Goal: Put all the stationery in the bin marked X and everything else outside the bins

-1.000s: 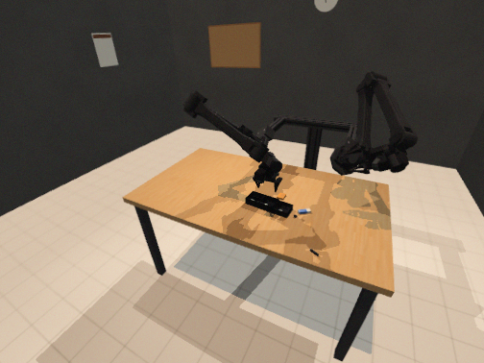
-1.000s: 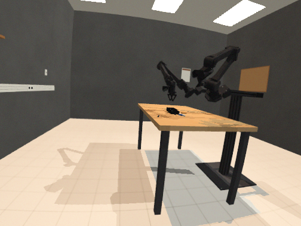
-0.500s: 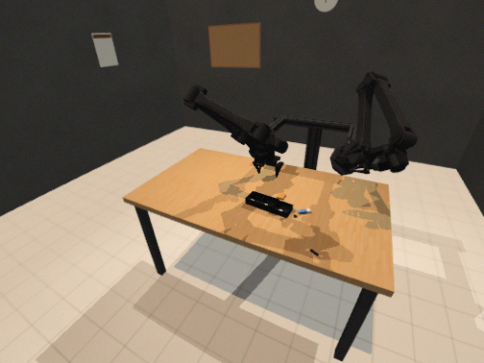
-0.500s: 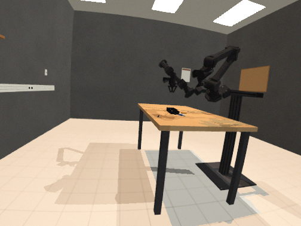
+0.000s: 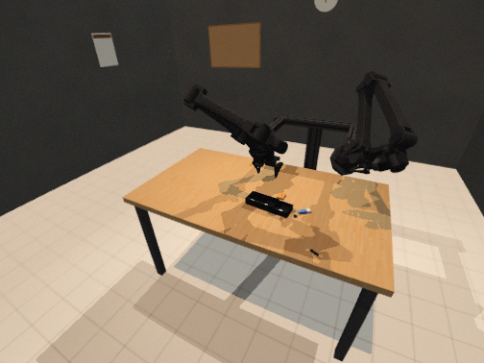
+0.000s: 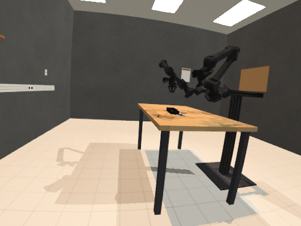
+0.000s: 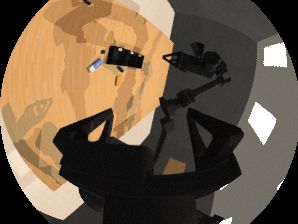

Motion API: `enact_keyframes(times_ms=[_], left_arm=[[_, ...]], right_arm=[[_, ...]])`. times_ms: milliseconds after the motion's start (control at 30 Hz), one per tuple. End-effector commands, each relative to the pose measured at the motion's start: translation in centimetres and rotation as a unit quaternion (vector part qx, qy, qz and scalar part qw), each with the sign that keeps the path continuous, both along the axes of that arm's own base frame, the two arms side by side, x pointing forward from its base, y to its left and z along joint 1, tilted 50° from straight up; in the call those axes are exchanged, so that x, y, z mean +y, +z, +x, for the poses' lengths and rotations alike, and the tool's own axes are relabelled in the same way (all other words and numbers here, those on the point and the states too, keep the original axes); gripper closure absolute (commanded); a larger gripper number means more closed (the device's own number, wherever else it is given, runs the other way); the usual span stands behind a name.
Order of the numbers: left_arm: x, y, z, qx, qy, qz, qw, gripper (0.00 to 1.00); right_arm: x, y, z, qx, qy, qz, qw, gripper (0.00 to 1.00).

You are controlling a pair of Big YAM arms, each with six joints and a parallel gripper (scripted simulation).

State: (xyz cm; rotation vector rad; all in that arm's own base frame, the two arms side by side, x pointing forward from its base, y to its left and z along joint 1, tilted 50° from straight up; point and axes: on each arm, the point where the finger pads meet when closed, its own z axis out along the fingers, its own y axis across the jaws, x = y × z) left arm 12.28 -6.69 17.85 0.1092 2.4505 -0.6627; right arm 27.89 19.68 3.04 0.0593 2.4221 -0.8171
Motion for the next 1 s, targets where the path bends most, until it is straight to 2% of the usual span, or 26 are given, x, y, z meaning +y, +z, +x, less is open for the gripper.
enact_keyframes(times_ms=[0, 533, 567, 833, 900, 967], left_arm=[[-0.1, -0.1, -0.2, 0.007, 0.010, -0.007, 1.000, 0.00], [-0.1, -0.1, -0.2, 0.007, 0.010, -0.007, 1.000, 0.00], [-0.1, -0.1, -0.2, 0.007, 0.010, -0.007, 1.000, 0.00], [-0.1, -0.1, -0.2, 0.007, 0.010, -0.007, 1.000, 0.00], [-0.1, -0.1, -0.2, 0.007, 0.010, -0.007, 1.000, 0.00], [-0.1, -0.1, -0.2, 0.007, 0.010, -0.007, 1.000, 0.00]], right_arm=[[1.1, 0.9, 1.5, -0.012, -0.011, 0.014, 1.000, 0.00], [1.3, 0.6, 1.7, -0.009, -0.007, 0.012, 1.000, 0.00], [-0.4, -1.0, 0.5, 0.014, 0.011, -0.013, 1.000, 0.47], [-3.0, -6.9, -1.1, 0.015, 0.012, -0.015, 1.000, 0.47], [-3.0, -6.9, -1.1, 0.015, 0.012, -0.015, 1.000, 0.47], [-3.7, -8.4, -1.5, 0.015, 0.012, -0.015, 1.000, 0.47]])
